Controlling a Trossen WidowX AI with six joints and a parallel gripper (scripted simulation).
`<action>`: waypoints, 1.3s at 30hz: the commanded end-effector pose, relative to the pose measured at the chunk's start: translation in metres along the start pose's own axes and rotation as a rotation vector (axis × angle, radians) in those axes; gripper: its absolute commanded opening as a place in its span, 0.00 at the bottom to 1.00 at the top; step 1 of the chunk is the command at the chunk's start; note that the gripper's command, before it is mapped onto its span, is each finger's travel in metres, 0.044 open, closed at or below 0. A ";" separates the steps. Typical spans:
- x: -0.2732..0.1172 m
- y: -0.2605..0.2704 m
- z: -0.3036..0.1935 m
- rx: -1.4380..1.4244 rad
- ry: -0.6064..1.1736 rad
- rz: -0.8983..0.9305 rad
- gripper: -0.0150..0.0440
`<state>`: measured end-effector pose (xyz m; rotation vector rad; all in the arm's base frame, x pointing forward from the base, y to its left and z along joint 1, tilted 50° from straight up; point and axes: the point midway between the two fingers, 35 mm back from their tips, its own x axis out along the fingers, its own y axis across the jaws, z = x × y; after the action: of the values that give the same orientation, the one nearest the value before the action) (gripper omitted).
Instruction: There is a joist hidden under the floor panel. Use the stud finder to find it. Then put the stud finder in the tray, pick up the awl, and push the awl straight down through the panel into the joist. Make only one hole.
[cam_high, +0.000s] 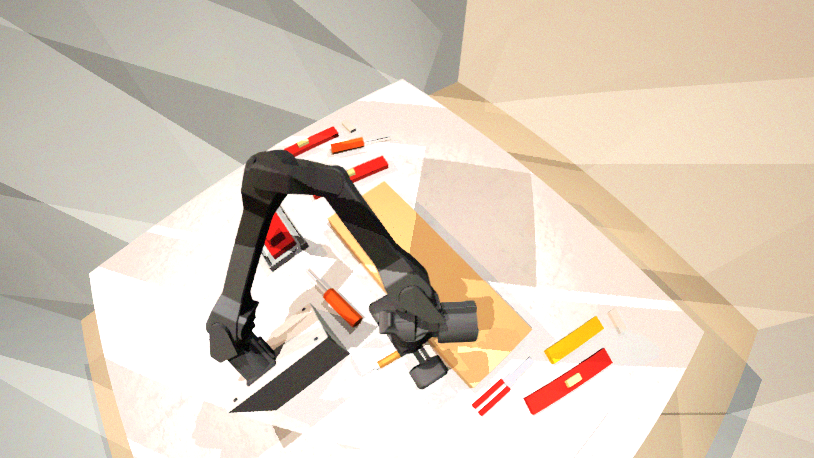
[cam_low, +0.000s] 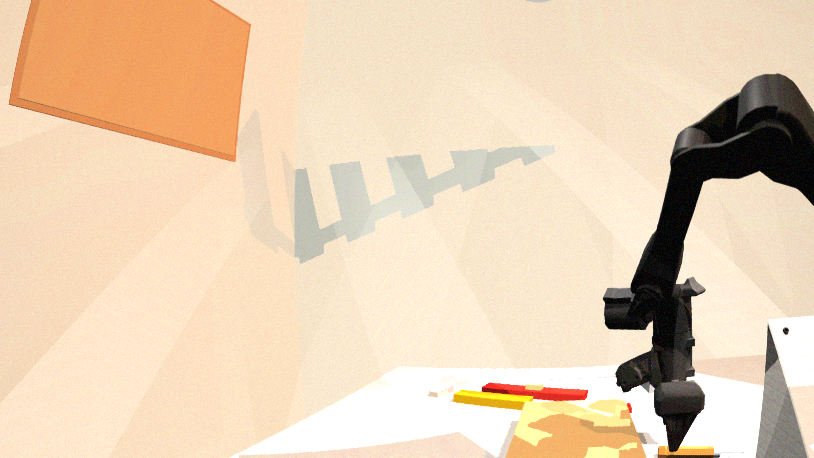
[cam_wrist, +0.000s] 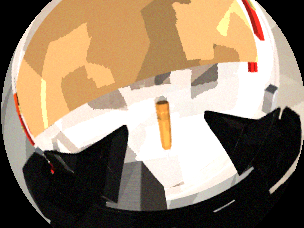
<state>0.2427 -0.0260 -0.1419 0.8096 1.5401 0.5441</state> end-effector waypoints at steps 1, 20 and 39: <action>0.009 0.001 -0.002 0.008 0.006 0.007 1.00; 0.029 0.002 -0.002 0.007 0.007 0.010 0.91; 0.029 0.002 -0.002 0.007 0.007 0.010 0.26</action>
<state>0.2411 -0.0031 -0.1587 0.8162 1.5452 0.5511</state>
